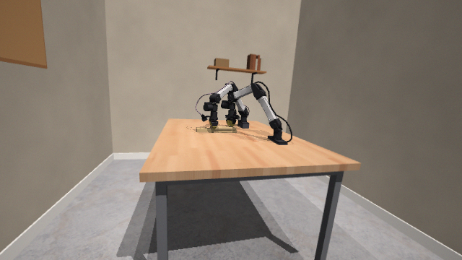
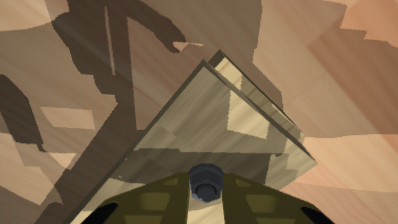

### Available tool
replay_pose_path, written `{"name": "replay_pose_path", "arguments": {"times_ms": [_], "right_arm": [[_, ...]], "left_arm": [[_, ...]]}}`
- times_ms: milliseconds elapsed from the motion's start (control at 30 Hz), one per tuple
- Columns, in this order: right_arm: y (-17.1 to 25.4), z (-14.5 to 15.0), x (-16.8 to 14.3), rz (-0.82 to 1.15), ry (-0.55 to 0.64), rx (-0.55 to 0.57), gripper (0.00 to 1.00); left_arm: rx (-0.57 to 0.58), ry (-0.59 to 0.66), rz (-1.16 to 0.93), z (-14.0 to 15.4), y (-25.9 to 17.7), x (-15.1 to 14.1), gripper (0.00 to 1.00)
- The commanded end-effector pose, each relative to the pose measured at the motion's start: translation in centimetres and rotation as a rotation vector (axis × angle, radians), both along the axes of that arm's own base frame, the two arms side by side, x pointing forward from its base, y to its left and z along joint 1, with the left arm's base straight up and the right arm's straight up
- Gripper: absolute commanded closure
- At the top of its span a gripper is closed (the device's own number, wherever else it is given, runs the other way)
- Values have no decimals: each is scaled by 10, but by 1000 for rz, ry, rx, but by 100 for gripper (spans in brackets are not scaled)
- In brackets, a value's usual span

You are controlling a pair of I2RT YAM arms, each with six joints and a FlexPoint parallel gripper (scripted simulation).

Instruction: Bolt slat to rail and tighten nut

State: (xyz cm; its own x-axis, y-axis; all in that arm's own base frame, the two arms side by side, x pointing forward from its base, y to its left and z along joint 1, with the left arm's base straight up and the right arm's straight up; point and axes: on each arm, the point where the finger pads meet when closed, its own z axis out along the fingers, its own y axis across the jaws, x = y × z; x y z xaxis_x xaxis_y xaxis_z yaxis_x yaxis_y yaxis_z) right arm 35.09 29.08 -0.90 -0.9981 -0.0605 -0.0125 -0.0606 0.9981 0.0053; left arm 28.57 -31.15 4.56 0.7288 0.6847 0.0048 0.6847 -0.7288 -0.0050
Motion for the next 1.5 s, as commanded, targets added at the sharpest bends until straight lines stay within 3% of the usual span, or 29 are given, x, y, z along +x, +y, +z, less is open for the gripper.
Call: {"name": "replay_pose_path", "arguments": {"times_ms": [0, 233, 1267, 1333, 1467], "right_arm": [[1, 5, 3, 0, -12, 10, 33], [1, 5, 3, 0, -12, 10, 33], [1, 5, 3, 0, -12, 10, 33], [1, 5, 3, 0, -12, 10, 33], [1, 5, 3, 0, -12, 10, 33]], "left_arm": [[-31, -25, -197, 11, -4, -2, 86], [-28, -27, -376, 11, -4, -3, 86], [-21, -17, -372, 11, -1, -4, 86], [-12, -11, -360, 4, -3, 1, 64], [-12, -11, -360, 4, -3, 1, 64]]}}
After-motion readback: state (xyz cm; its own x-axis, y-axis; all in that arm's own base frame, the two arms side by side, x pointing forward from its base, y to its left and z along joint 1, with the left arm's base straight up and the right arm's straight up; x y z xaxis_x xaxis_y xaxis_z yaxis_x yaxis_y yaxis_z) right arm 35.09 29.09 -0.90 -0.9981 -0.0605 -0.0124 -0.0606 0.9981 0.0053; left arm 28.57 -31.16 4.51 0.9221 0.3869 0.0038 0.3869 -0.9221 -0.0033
